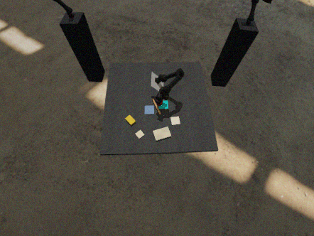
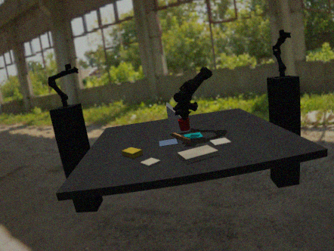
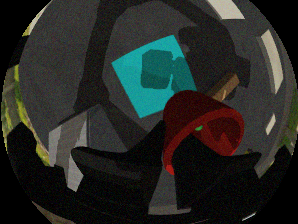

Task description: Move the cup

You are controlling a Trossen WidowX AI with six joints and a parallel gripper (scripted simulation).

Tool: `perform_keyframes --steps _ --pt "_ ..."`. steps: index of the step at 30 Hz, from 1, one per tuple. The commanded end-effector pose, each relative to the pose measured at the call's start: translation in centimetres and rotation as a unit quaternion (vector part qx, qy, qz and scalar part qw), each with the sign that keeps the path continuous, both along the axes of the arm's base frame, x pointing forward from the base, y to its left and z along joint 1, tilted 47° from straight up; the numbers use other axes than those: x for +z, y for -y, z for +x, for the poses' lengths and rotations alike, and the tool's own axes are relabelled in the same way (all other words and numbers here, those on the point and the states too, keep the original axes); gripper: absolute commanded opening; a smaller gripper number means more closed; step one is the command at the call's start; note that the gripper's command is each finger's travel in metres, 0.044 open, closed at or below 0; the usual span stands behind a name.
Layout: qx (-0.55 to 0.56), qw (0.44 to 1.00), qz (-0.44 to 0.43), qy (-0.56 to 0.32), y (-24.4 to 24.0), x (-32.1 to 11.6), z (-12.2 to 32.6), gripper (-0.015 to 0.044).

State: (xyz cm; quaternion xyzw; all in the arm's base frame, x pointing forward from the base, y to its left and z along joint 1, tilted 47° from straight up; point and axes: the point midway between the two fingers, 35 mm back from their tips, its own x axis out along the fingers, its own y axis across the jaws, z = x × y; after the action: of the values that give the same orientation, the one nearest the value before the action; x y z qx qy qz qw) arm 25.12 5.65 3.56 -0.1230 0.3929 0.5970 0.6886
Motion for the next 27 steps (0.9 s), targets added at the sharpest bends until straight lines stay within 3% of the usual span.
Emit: perform_keyframes --steps 1,27 --pt "-0.001 1.0 0.002 -0.003 -0.5 0.4 -0.5 0.0" --pt "-0.001 1.0 0.004 -0.004 -3.1 3.2 -2.9 0.0"
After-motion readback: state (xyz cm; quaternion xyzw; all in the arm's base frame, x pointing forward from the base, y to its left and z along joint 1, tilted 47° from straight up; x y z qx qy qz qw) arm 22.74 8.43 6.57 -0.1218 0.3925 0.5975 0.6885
